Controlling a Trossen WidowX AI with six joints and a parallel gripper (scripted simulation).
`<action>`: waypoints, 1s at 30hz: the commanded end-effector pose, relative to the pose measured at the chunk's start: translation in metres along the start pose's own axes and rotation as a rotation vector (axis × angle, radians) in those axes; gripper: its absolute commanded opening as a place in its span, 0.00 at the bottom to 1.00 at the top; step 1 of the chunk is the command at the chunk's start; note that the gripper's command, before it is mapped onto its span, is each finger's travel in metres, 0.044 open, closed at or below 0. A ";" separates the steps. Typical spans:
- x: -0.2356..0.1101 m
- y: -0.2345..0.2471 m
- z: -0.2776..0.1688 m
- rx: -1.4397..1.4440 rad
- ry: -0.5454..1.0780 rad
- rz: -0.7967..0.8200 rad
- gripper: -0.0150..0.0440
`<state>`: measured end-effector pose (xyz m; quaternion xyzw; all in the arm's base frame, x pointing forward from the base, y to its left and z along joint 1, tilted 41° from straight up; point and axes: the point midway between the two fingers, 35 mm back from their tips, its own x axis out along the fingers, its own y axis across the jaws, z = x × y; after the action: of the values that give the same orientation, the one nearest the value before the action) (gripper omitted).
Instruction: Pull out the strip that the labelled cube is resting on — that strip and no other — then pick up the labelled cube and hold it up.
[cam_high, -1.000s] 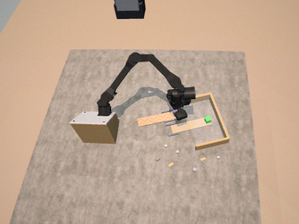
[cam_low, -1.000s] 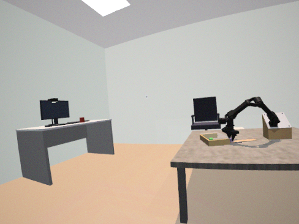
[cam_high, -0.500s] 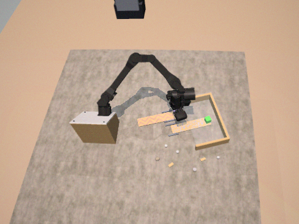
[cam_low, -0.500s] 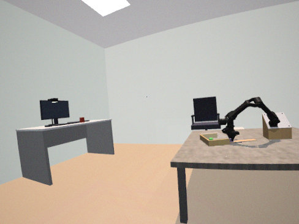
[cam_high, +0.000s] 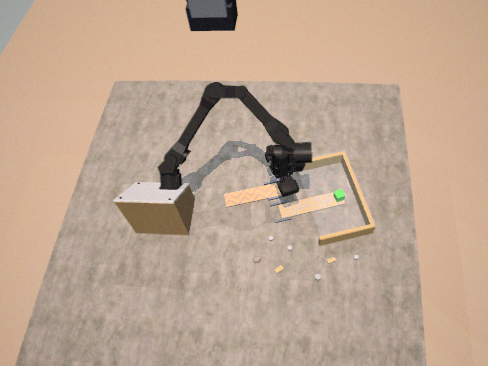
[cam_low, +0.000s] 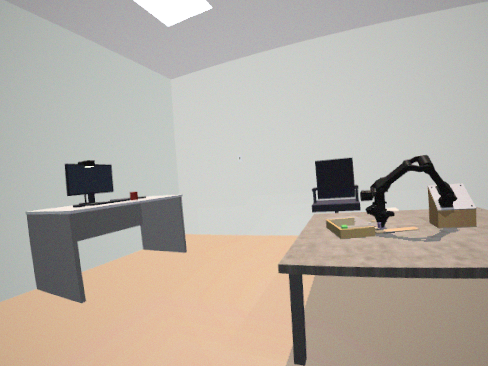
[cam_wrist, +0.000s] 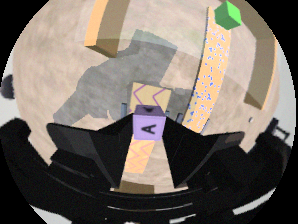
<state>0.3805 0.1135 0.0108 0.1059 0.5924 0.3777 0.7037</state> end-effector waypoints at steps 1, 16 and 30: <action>-0.013 0.003 -0.018 0.003 0.000 0.001 0.25; -0.025 0.010 -0.058 0.007 0.002 0.002 0.25; -0.039 0.014 -0.086 0.009 0.004 0.001 0.25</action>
<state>0.2967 0.0809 0.0155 0.1095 0.5980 0.3765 0.6991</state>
